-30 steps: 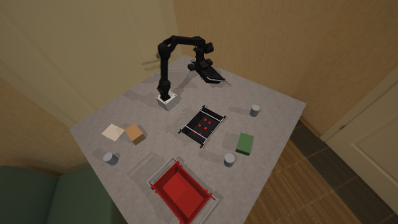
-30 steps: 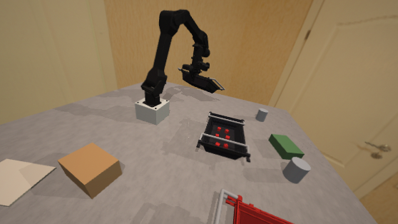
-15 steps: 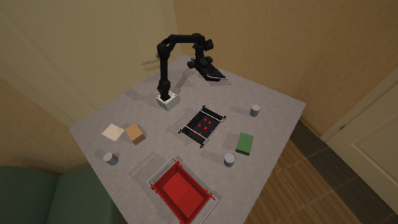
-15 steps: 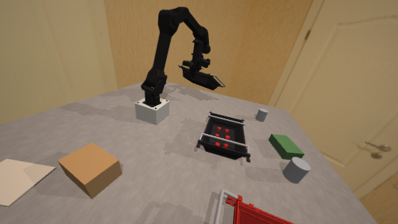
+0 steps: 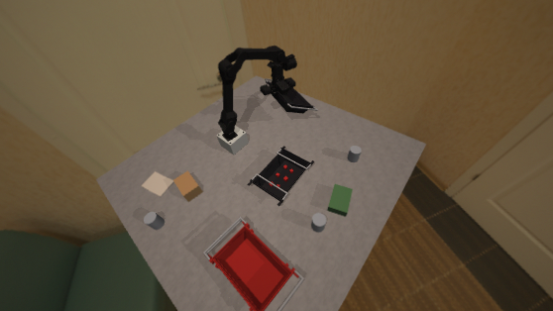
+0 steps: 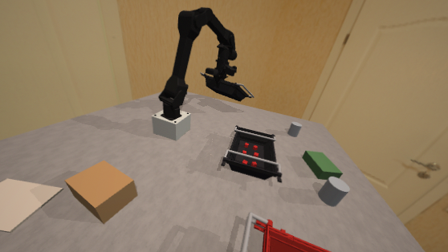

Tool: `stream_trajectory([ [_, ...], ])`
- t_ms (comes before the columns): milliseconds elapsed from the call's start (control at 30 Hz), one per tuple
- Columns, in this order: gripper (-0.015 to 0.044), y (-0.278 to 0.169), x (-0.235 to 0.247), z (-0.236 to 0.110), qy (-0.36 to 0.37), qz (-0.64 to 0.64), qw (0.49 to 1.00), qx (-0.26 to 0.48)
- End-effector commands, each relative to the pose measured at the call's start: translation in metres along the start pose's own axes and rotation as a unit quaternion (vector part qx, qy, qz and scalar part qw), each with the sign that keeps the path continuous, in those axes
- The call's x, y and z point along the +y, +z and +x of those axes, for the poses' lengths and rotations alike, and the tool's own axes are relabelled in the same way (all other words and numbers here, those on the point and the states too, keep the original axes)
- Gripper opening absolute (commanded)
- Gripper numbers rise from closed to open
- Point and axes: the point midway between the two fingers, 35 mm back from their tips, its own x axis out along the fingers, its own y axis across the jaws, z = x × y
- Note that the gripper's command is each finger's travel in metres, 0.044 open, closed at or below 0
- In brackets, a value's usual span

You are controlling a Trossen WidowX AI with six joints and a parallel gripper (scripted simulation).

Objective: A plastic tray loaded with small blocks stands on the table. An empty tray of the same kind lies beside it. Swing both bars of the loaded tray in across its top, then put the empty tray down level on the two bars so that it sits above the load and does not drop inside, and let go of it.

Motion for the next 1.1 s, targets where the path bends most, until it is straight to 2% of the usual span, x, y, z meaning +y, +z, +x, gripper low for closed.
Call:
stream_trajectory([
  [0,0.0000,0.000,0.003,-0.008,0.016,0.002,1.000,0.002],
  [533,0.0000,0.002,0.004,-0.008,0.016,0.006,1.000,0.002],
  [1067,0.0000,0.065,0.003,-0.008,0.015,0.087,0.996,0.003],
])
